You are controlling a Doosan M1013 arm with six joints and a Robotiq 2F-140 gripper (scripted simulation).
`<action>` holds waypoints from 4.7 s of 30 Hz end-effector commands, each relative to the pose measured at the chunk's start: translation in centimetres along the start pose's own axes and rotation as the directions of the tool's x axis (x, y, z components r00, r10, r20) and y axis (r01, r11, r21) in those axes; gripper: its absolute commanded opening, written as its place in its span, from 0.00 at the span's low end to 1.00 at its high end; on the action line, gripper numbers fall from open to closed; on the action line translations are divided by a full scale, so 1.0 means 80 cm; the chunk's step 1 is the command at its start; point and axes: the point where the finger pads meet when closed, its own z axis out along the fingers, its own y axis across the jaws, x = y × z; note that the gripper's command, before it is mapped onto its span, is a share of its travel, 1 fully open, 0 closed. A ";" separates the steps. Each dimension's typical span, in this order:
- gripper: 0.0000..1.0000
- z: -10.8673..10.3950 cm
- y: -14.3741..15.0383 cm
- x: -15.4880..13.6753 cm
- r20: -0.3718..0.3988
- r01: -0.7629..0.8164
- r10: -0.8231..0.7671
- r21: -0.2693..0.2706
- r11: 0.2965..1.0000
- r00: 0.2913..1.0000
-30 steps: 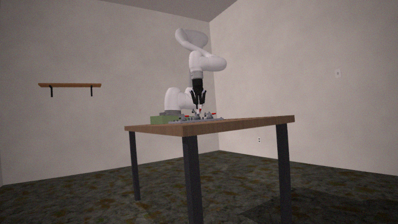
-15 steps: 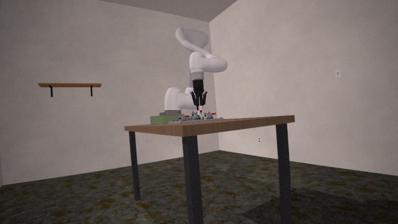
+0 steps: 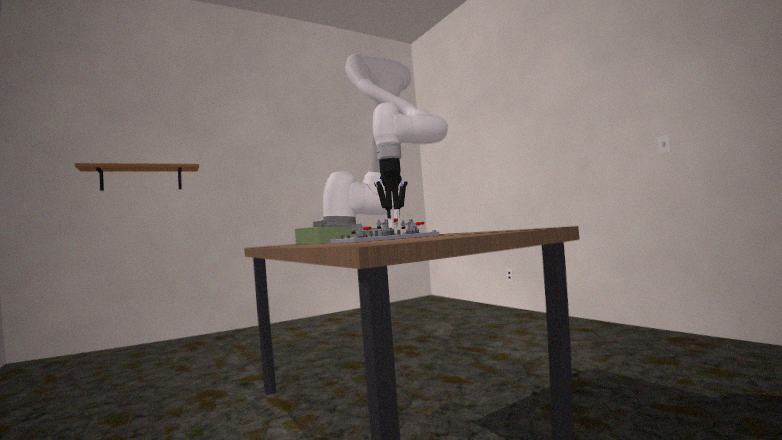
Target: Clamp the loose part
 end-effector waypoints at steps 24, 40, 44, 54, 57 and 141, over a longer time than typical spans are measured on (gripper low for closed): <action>0.10 0.005 -0.004 0.000 0.004 0.002 -0.002 0.002 1.000 1.000; 0.10 0.005 -0.004 0.000 0.004 0.002 -0.002 0.002 1.000 1.000; 0.10 0.006 -0.004 0.000 0.004 0.002 -0.002 0.002 1.000 1.000; 0.10 0.010 -0.004 0.002 0.004 0.002 -0.002 0.002 1.000 1.000; 0.10 0.012 -0.004 0.002 0.004 0.002 -0.002 0.002 1.000 1.000; 0.35 -0.040 -0.004 0.004 0.004 0.002 -0.002 0.002 1.000 1.000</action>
